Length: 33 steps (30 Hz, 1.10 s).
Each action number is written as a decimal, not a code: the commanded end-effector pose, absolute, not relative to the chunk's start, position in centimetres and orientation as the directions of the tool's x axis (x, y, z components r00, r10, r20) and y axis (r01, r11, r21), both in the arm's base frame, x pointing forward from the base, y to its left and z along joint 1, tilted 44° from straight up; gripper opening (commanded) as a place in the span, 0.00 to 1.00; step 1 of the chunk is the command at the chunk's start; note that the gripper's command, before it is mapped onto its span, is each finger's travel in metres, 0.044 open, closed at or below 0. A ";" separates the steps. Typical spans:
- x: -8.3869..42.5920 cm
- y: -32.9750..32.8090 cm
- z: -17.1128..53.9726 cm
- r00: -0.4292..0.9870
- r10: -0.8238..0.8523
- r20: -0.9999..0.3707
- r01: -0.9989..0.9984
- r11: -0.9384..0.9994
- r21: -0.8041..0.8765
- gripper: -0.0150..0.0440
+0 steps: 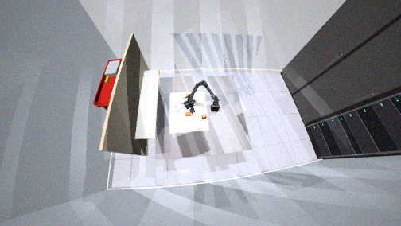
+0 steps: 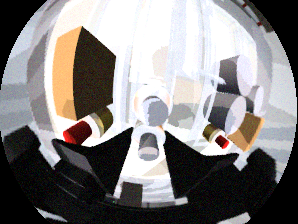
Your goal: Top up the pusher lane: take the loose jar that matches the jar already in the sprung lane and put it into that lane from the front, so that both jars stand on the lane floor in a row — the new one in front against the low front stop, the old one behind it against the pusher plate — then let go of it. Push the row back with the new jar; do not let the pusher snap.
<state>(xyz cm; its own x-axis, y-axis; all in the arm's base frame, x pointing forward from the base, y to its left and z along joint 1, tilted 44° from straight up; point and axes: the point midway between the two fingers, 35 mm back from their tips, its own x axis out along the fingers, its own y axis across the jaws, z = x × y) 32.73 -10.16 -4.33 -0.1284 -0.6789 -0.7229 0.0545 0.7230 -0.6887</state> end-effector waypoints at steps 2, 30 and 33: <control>32.8 -10.3 -4.2 -0.122 -0.684 -0.719 0.057 0.718 -0.693 0.25; 32.3 -10.2 -4.2 -0.122 -0.684 -0.719 0.057 0.718 -0.693 0.25; 32.2 -10.1 -4.3 -0.122 -0.684 -0.719 0.057 0.718 -0.693 0.25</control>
<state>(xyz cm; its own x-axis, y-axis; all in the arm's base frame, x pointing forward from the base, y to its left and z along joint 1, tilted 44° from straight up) 32.20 -10.10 -4.32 -0.1276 -0.6792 -0.7228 0.0526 0.7231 -0.6887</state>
